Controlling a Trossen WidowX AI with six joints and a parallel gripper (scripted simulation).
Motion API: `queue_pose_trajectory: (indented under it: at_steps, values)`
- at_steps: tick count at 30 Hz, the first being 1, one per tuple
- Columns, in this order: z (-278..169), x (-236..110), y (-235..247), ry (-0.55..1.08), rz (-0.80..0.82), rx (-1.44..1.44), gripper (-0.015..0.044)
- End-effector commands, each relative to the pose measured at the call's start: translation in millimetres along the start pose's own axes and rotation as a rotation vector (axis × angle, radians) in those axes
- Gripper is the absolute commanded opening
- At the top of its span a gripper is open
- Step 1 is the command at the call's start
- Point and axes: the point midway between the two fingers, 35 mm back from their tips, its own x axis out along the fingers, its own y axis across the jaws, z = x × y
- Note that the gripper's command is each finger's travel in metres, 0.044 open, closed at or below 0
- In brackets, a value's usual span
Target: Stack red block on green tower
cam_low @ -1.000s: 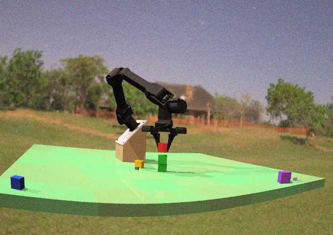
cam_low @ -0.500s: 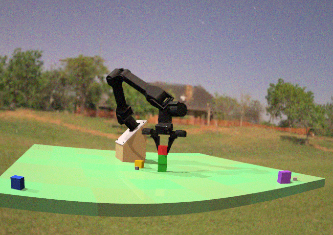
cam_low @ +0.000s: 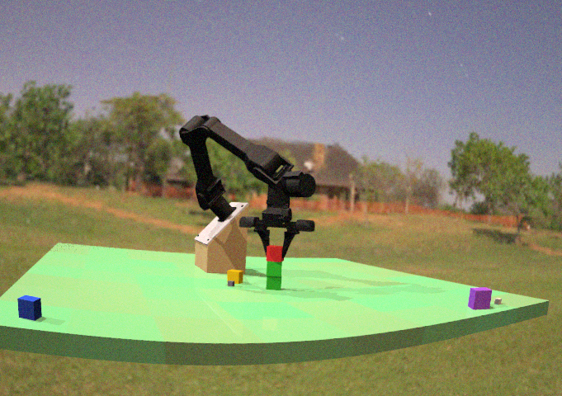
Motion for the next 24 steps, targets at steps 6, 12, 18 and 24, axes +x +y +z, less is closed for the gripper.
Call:
queue_pose_trajectory:
  at_steps: [6,12,18,24]
  values:
    - [-1.2,1.8,-0.6,-0.002,-0.006,-0.009,0.0000]
    - [-0.3,0.3,0.0,0.000,-0.001,-0.001,0.0053]
    - [-0.3,0.3,0.0,0.000,-0.001,-0.001,0.0210]
    - [-0.3,0.3,0.0,0.000,-0.001,-0.001,0.0368]
